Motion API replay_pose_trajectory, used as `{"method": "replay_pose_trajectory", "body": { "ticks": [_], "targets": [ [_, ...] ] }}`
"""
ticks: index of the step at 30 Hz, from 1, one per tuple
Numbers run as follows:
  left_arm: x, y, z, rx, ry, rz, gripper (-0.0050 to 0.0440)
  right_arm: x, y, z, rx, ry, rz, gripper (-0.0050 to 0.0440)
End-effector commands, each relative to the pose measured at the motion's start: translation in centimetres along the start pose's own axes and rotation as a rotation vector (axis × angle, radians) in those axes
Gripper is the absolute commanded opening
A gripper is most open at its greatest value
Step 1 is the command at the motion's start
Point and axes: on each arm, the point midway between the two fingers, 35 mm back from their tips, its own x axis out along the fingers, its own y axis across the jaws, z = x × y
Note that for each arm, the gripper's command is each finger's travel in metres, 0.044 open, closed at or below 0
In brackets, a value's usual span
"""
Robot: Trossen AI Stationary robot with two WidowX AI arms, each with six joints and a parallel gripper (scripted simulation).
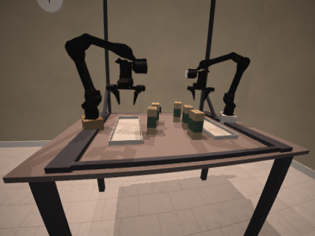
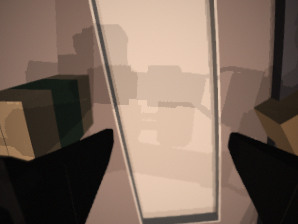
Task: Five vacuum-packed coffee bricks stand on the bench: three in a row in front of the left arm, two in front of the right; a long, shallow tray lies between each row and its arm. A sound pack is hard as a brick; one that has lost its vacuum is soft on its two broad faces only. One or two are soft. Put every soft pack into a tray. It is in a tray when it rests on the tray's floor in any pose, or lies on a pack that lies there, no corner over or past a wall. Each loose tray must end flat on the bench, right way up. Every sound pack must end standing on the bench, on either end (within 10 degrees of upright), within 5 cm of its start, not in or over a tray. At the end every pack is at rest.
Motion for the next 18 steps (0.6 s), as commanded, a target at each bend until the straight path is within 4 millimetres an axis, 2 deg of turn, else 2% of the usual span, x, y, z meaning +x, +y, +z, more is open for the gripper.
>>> {"method": "replay_pose_trajectory", "body": {
  "ticks": [1,9,11,18],
  "targets": [
    [-0.5,1.3,-2.0,-0.043,-0.001,0.021,0.0358,-0.4,0.1,0.0,-0.003,0.001,0.016,0.0363],
    [-0.6,4.7,-7.8,-0.043,0.004,0.024,0.0358,-0.4,0.1,0.0,-0.003,0.001,0.016,0.0363],
    [-0.6,4.7,-7.8,-0.043,0.004,0.024,0.0358,-0.4,0.1,0.0,-0.003,0.001,0.016,0.0363],
    [-0.7,7.7,-12.8,-0.043,0.009,0.026,0.0358,-0.4,0.1,0.0,-0.003,0.001,0.016,0.0363]
  ]
}}
